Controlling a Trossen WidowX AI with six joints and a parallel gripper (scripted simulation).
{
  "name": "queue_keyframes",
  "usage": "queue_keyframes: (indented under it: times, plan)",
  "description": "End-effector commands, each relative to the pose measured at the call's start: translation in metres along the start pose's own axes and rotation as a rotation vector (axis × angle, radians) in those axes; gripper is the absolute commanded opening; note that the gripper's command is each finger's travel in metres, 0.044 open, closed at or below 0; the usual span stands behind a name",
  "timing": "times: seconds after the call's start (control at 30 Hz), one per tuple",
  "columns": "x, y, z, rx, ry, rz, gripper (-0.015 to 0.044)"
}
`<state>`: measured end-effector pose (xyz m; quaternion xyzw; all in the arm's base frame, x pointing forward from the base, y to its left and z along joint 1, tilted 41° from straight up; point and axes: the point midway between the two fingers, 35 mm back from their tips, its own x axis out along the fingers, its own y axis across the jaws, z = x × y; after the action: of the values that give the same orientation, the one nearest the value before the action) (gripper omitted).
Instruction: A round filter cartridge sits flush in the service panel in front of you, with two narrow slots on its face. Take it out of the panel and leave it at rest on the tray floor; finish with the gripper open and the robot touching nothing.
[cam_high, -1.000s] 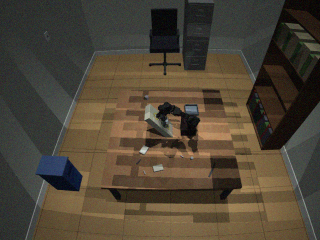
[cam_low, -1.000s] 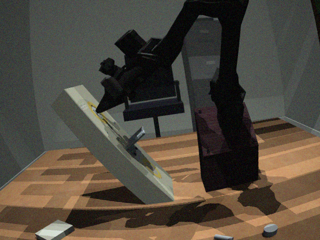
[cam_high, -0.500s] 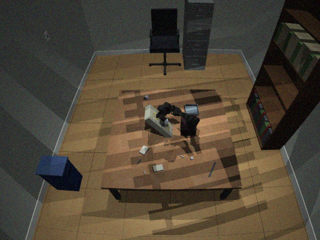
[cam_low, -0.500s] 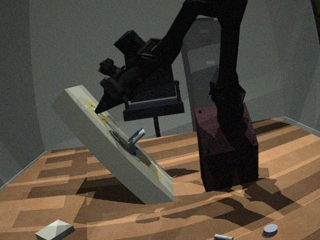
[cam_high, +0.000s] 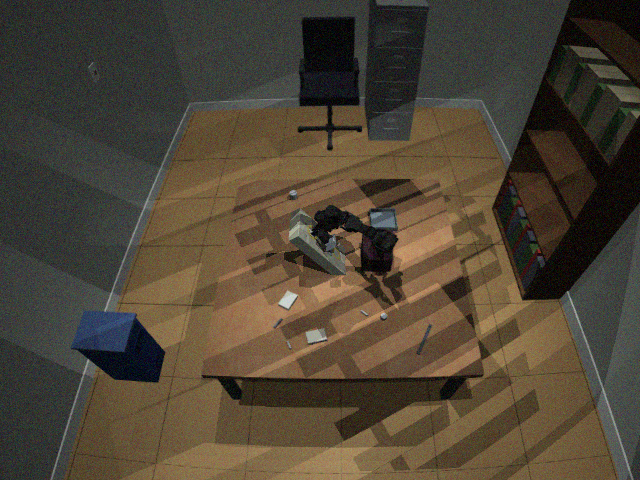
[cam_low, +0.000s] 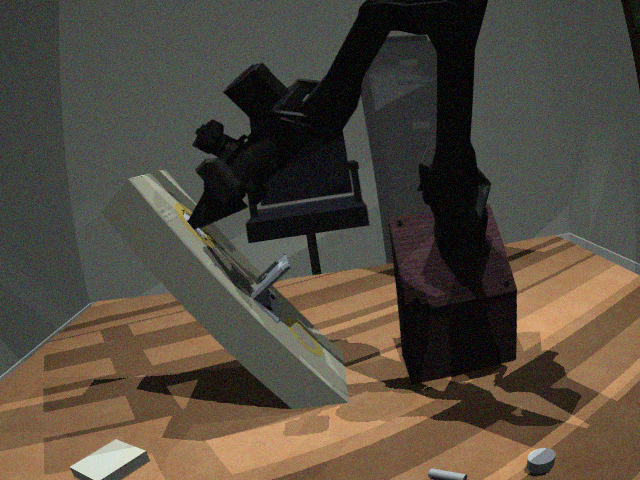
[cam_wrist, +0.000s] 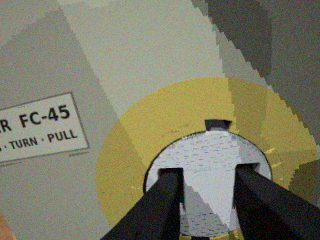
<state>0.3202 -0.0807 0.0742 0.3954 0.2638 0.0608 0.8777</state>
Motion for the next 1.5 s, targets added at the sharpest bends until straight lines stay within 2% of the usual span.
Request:
queue_keyframes:
  times: [0.0,0.33,0.63,0.7,0.77,1.47]
  plan:
    - [0.0033,-0.0008,-0.0008,0.005,0.002,-0.005,0.0100]
    - [0.0060,-0.0008,-0.0008,0.005,0.002,-0.005,0.0100]
    - [0.0030,-0.0001,0.0000,0.001,0.000,0.001,0.0040]
    - [0.0030,-0.0001,0.0000,0.001,0.000,0.001,0.0000]
    - [0.0031,-0.0001,0.0000,-0.004,0.000,0.001,0.0000]
    - [0.0069,-0.0007,-0.0008,-0.676,0.004,-0.004,0.0000]
